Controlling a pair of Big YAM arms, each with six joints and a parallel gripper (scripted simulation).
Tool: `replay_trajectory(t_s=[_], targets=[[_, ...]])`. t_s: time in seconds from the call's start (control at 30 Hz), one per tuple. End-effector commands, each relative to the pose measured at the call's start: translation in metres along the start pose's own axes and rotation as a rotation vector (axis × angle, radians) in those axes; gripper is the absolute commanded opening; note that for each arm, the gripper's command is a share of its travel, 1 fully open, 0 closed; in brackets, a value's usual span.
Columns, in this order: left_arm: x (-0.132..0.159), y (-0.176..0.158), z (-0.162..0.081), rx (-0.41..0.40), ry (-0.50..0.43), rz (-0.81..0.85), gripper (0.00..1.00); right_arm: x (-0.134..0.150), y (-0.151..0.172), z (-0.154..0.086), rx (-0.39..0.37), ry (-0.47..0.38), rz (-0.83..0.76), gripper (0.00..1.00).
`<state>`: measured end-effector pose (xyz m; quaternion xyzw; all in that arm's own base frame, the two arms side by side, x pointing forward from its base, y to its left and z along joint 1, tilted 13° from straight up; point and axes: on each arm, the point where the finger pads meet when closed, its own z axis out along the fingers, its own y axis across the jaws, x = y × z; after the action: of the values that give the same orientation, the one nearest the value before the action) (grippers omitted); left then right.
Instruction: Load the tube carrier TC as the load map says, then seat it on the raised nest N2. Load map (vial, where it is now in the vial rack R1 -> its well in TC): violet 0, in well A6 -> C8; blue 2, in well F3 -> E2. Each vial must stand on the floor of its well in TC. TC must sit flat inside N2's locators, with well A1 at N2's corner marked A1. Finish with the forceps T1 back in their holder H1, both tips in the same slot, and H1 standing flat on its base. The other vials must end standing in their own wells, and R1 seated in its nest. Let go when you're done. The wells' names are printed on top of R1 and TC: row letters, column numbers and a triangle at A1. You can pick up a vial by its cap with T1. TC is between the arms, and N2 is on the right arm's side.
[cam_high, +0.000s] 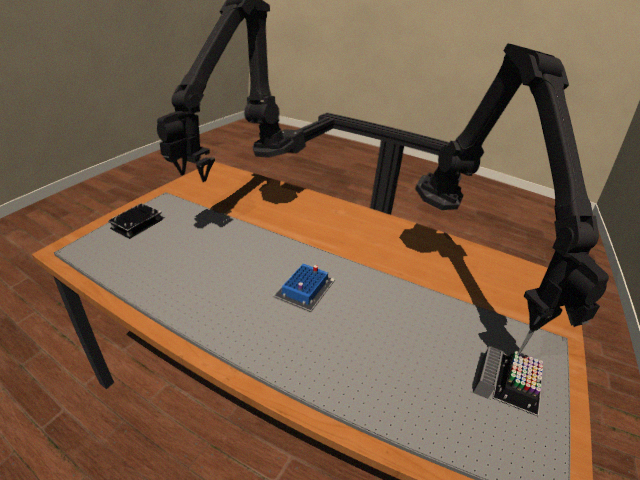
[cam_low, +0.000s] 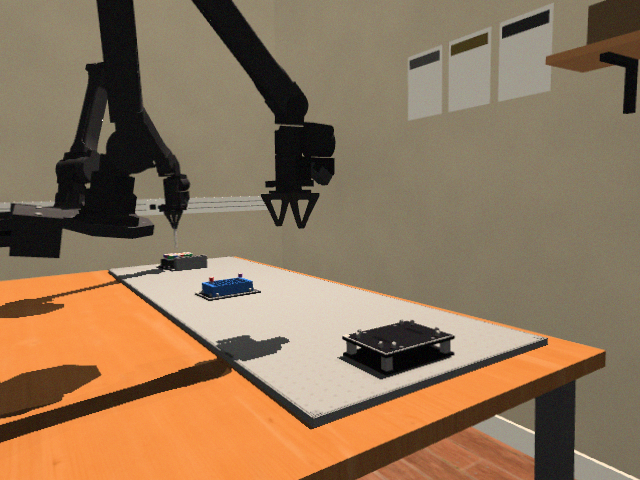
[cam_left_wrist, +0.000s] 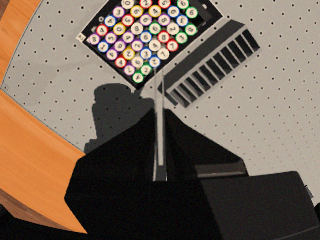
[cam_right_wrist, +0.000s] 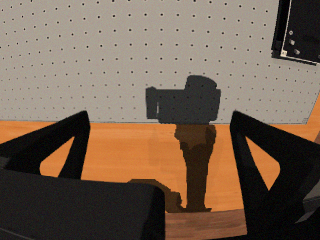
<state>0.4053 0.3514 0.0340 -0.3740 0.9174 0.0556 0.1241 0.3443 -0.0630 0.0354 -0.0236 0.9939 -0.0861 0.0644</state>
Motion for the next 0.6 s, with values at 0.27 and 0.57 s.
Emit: replay_trajectory(t_s=[0.27,0.57], targets=[[0.002,-0.002,-0.001,0.005,0.021,0.035,0.07,-0.033,-0.01,-0.019,0.015,-0.078,0.031,1.0],[0.0,0.002,-0.006,0.004,0.004,0.03,0.07,-0.033,-0.01,-0.019,0.015,-0.078,0.031,1.0]])
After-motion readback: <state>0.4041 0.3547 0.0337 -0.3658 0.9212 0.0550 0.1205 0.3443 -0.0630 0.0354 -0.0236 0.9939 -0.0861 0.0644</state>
